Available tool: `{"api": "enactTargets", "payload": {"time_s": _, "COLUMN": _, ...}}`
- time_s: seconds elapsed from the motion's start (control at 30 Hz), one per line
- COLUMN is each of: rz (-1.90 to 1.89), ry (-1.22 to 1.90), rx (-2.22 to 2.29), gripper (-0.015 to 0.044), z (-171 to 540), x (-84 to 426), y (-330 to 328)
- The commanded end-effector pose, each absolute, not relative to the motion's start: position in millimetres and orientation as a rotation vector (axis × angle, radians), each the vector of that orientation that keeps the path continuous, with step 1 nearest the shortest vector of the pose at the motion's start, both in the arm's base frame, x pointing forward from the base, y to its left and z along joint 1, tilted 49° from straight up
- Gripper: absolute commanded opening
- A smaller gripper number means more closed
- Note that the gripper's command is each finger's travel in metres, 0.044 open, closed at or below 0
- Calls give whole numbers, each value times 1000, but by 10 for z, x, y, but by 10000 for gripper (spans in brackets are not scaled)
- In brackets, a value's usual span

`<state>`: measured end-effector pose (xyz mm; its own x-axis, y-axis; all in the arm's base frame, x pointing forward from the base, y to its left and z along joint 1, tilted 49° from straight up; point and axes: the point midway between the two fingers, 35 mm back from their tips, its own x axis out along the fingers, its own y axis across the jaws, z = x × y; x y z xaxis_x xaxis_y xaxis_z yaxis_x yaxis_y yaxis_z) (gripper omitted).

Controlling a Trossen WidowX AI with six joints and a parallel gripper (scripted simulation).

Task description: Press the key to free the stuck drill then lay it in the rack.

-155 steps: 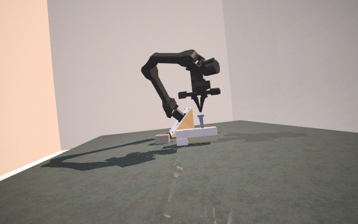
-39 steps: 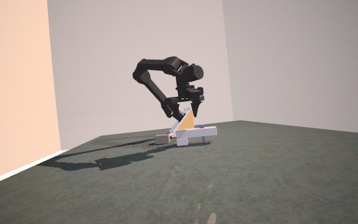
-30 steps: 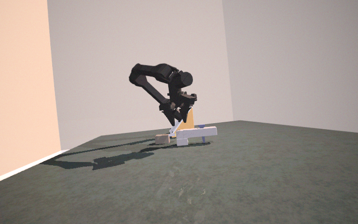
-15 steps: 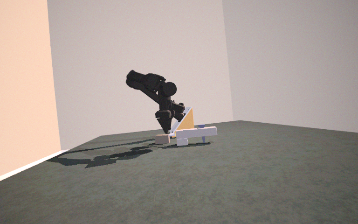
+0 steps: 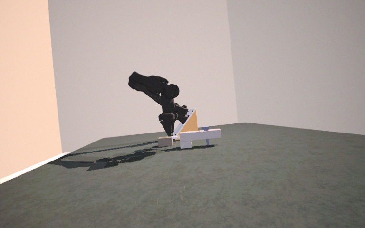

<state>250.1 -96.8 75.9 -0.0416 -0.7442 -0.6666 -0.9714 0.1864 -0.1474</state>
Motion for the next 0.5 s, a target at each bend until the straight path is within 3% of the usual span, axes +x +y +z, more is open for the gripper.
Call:
{"api": "enactTargets", "payload": {"time_s": 0.0, "rz": 466, "ry": 1841, "rx": -1616, "gripper": 440, "z": 713, "x": 2503, "y": -999}}
{"api": "enactTargets", "payload": {"time_s": 0.47, "rz": 466, "ry": 1840, "rx": -1616, "gripper": 440, "z": 523, "x": 2512, "y": -1122}}
